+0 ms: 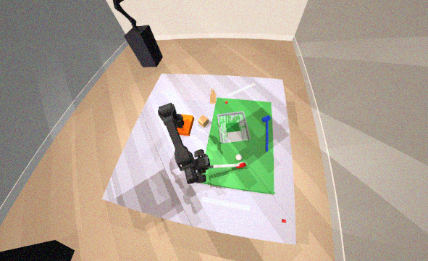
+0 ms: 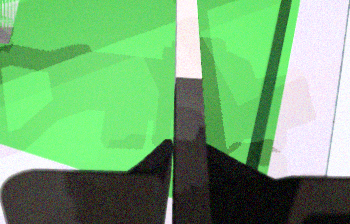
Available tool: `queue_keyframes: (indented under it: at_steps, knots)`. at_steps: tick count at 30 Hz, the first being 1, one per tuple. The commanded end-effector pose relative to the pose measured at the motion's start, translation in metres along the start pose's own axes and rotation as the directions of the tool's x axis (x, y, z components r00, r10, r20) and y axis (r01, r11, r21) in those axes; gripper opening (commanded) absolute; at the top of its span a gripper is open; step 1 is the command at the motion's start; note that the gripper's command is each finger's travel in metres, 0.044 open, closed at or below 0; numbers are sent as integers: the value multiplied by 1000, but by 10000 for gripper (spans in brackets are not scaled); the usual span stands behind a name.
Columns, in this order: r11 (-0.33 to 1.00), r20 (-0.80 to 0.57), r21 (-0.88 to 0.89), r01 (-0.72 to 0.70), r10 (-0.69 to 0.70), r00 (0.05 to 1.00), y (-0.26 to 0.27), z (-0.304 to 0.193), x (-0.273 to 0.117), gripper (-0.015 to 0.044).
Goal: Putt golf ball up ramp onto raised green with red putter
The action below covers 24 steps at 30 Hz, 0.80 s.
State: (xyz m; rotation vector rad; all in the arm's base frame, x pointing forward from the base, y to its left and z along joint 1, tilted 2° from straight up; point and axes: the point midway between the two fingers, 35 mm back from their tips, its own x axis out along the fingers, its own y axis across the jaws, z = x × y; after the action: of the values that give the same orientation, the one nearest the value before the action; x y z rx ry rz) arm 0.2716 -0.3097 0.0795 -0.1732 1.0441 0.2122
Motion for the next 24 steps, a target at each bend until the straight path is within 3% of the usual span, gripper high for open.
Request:
queue_keyframes:
  at_steps: [1, 16, 24]
  knots:
    - [1000, 4, -1, 1, -1, 1000, -2, 1, -1, 0]
    - [1000, 10, -1, 0, 0, 1000, -30, 0, 2, 0]
    - [1000, 5, 4, -3, 3, 1000, 8, 5, 0, 0]
